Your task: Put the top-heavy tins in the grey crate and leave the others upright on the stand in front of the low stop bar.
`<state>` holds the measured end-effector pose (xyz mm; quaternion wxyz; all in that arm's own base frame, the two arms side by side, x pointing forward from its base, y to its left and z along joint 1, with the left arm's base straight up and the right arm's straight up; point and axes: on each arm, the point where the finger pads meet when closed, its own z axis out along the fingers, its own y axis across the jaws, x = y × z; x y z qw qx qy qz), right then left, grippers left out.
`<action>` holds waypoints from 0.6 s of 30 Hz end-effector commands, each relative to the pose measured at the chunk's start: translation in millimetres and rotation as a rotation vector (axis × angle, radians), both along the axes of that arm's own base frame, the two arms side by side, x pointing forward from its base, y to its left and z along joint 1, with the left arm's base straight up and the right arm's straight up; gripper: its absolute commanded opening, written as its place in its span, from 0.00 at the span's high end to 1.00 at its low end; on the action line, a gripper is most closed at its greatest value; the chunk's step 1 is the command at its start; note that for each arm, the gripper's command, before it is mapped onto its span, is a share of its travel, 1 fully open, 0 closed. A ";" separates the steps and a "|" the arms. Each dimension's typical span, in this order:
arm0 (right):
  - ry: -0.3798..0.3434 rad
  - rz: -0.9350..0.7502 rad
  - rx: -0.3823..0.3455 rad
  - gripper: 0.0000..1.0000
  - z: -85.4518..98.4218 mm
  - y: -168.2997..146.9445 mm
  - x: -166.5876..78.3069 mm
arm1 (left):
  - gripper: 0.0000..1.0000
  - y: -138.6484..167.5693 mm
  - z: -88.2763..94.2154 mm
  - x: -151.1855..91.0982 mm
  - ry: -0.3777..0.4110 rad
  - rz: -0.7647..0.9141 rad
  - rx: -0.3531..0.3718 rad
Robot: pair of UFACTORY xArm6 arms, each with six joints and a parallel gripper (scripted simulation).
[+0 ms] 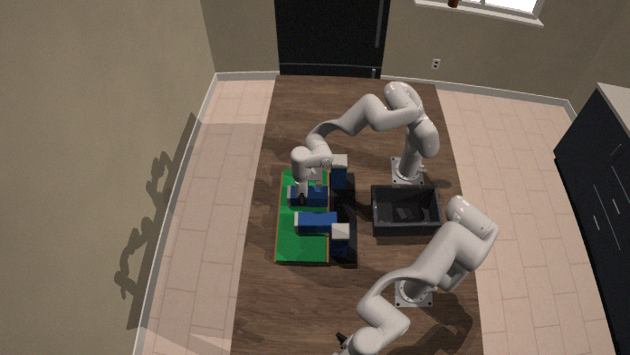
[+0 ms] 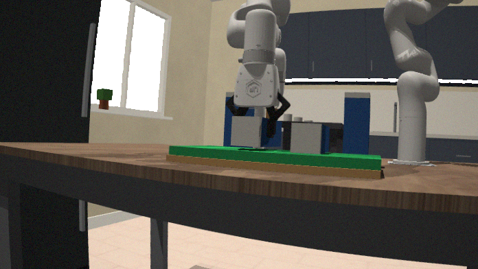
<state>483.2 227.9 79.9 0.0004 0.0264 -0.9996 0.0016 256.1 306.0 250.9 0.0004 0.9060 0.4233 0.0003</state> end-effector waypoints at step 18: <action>-0.004 0.000 0.002 0.16 -4.2 0.5 1.3 | 0.00 0.7 1.5 0.6 -0.003 0.000 0.003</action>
